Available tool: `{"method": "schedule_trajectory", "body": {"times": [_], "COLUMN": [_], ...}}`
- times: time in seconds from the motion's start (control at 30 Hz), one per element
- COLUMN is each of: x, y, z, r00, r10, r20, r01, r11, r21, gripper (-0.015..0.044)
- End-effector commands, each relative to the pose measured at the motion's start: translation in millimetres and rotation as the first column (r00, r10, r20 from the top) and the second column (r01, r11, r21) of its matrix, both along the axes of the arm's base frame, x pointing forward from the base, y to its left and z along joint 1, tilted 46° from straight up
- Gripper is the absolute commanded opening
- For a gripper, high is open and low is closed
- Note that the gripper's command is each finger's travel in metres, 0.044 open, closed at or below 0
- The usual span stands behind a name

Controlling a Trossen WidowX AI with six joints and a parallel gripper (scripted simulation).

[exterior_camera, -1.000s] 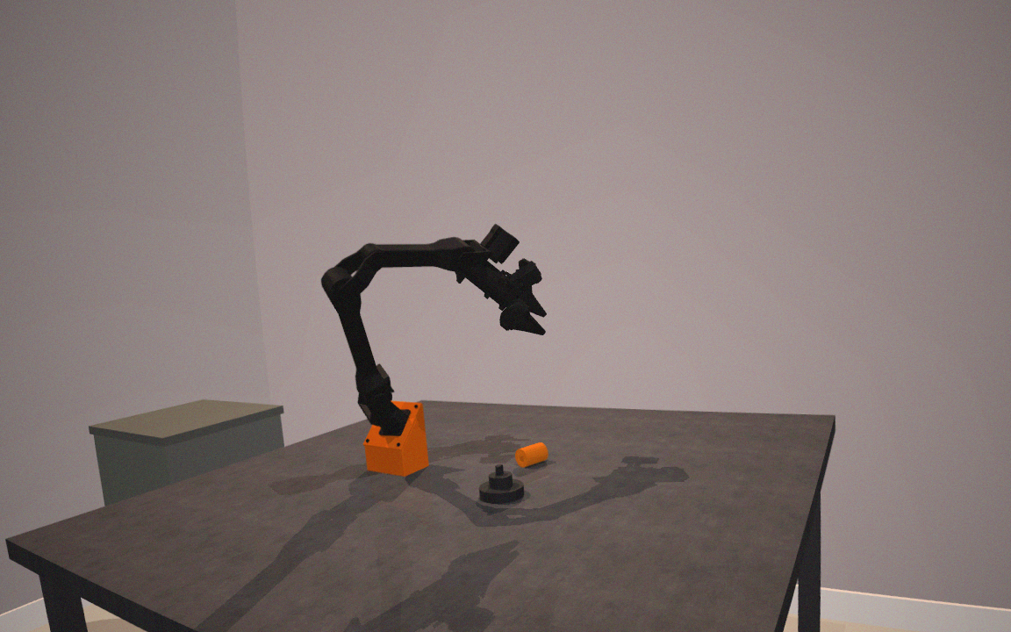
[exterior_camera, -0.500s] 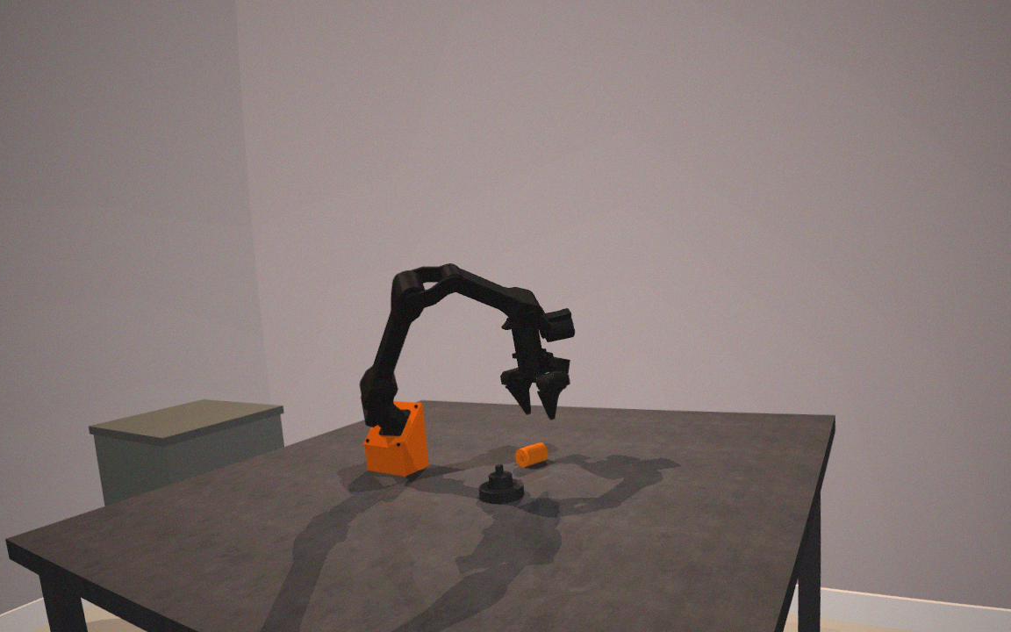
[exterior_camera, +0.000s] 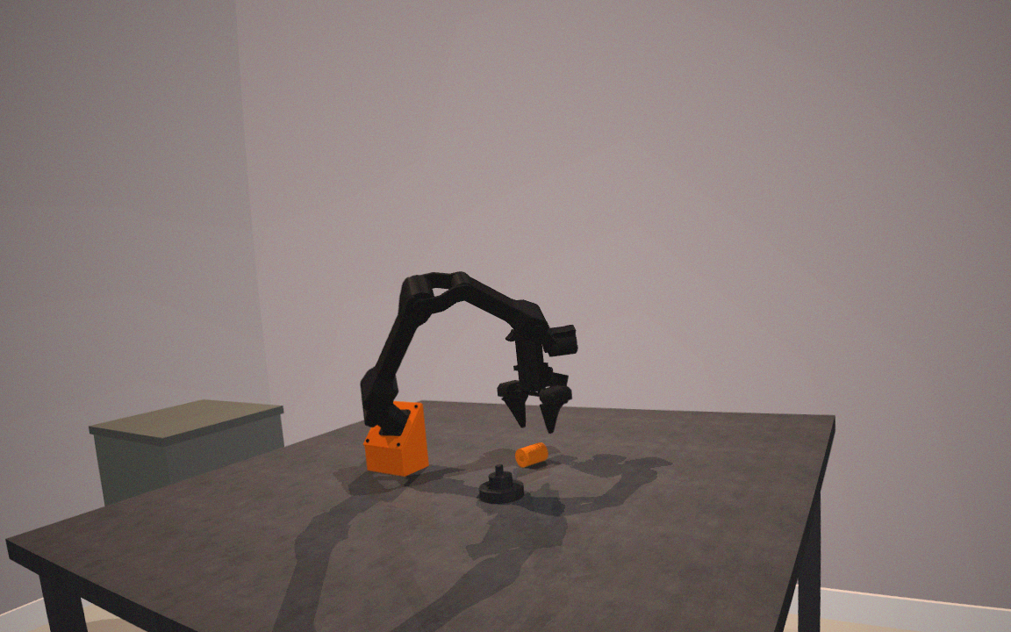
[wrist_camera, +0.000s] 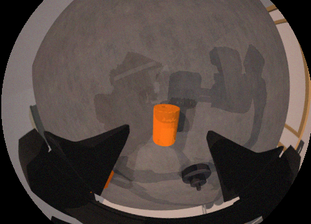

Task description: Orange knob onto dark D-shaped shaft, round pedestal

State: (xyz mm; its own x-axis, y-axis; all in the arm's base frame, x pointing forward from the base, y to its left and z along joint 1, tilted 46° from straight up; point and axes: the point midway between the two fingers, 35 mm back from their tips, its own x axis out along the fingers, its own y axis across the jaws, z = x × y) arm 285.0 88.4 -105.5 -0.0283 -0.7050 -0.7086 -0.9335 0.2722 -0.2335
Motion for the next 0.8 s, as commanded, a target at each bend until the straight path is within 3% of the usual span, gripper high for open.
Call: {"method": "schedule_trajectory", "body": {"times": [0.0,0.77], "x": [-3.3,-4.0], "y": [-12.2,-35.1], "z": [-9.7,-32.2], "r00": [1.000,1.000], "r10": [0.001,0.002], "r20": [-0.015,-0.014], "r01": [-0.002,-0.002], "r11": [1.000,1.000], "r21": [-0.011,-0.012], "gripper": [0.0440,0.0440]}}
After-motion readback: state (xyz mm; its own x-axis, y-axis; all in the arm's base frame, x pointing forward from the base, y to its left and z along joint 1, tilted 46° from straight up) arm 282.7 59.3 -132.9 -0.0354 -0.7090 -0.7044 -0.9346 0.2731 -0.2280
